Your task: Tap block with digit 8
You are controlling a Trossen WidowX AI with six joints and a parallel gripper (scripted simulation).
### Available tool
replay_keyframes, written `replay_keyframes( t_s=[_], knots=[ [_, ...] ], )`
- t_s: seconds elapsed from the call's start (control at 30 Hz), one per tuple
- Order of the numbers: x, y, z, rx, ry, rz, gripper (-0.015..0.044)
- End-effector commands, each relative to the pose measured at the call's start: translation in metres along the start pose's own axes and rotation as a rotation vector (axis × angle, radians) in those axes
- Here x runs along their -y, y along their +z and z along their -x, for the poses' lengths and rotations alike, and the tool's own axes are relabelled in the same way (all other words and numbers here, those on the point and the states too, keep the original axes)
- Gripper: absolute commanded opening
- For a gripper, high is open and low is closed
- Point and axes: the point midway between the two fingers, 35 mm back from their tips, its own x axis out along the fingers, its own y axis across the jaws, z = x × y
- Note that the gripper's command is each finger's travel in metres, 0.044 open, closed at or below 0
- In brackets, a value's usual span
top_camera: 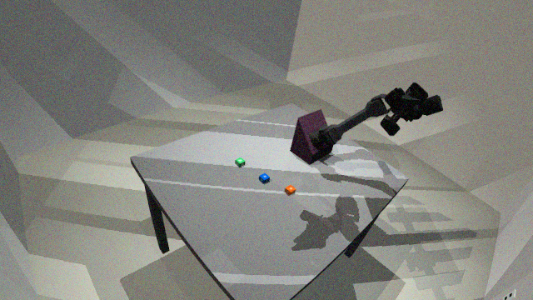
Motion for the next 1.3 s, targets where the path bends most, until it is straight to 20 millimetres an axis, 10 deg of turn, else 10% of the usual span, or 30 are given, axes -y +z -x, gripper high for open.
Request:
replay_keyframes(
  t_s=[0.0,0.3,0.6,0.97,1.27],
  knots=[
    [0.002,0.000,-0.002,0.002,-0.004,0.012,0.0400],
    [0.098,0.014,-0.094,0.034,-0.338,0.627,0.0400],
    [0.231,0.081,-0.161,-0.222,-0.864,1.171,0.0400],
    [0.357,0.177,-0.163,-0.865,-1.263,1.343,0.0400],
    [0.432,0.241,-0.125,-1.463,-1.166,1.144,0.0400]
  ],
)
